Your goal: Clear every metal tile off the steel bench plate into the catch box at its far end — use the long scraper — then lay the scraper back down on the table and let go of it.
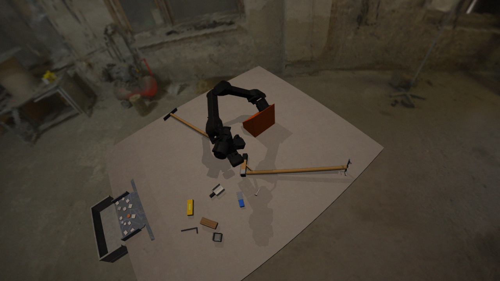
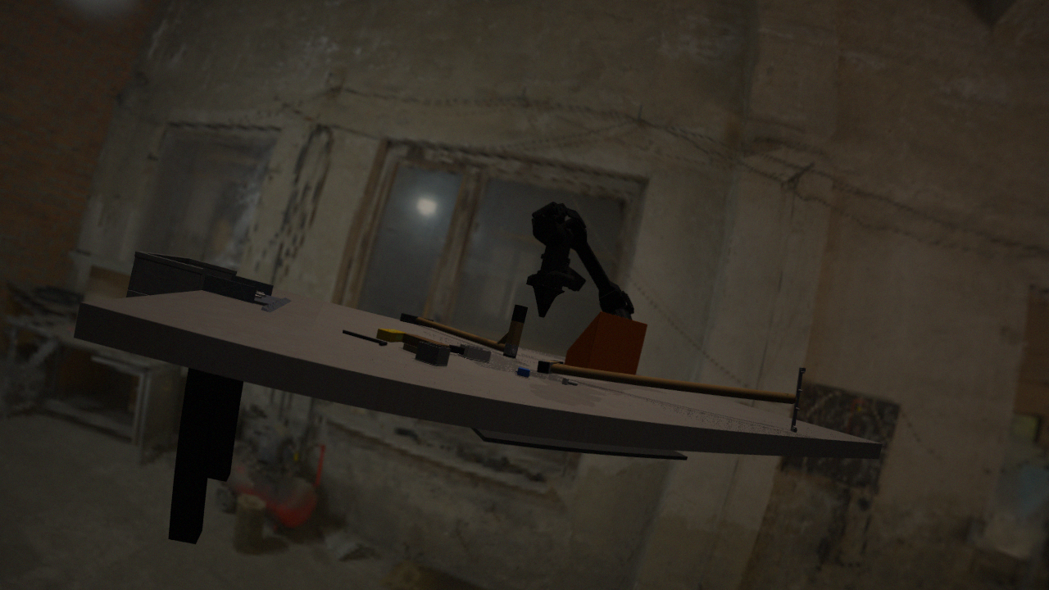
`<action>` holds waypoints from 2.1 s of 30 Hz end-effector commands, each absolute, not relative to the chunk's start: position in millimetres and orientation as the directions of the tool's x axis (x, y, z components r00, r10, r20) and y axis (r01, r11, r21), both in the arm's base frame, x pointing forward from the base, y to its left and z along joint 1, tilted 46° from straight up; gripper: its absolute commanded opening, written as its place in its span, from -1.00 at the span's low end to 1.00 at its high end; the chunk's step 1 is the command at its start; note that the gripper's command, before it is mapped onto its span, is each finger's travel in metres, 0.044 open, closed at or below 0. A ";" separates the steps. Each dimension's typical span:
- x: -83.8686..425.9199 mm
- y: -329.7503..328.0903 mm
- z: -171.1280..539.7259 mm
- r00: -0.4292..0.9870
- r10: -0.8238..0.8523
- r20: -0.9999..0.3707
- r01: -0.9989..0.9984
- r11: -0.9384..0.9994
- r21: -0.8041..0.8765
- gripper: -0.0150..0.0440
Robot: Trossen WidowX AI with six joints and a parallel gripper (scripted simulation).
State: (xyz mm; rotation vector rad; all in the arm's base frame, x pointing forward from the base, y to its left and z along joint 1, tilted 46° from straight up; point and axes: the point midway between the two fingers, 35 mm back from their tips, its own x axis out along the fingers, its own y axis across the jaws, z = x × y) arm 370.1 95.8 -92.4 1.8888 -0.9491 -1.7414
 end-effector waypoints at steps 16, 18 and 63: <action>364.9 60.9 -122.4 -0.012 -0.716 -0.698 -0.205 -0.681 0.703 -0.49; 365.4 61.7 -123.0 -0.012 -0.716 -0.698 -0.205 -0.681 0.703 -0.49; 384.4 103.8 -162.0 -0.010 -0.713 -0.701 -0.206 -0.685 0.699 -0.49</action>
